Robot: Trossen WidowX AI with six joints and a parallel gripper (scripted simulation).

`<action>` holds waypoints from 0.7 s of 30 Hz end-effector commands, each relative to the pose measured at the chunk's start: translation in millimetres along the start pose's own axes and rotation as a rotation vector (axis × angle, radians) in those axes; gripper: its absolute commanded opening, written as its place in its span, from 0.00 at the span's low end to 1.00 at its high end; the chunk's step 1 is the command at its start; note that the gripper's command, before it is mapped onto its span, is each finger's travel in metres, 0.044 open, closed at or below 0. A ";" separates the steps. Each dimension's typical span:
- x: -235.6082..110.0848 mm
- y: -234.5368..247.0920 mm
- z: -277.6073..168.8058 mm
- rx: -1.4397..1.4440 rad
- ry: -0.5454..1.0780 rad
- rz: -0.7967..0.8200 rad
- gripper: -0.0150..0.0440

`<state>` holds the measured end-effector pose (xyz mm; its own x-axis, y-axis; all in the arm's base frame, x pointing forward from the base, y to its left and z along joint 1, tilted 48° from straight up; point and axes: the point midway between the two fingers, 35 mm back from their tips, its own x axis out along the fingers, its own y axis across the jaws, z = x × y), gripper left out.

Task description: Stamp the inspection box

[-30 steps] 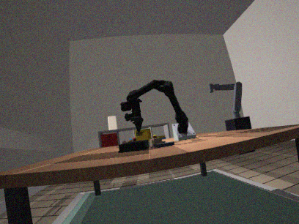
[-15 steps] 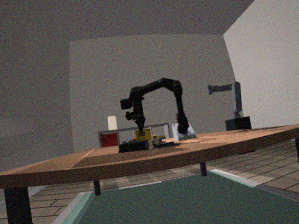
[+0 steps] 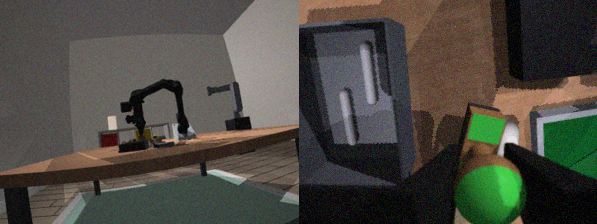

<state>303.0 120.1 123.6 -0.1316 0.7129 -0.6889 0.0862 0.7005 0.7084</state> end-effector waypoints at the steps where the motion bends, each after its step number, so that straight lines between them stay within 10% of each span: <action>1: 6.0 0.8 -0.7 0.002 0.000 0.003 0.25; 21: 38.4 2.1 -2.1 0.002 0.000 0.006 0.25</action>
<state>297.9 145.4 101.3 -0.1307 0.7146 -0.6872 0.0857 0.6987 0.7103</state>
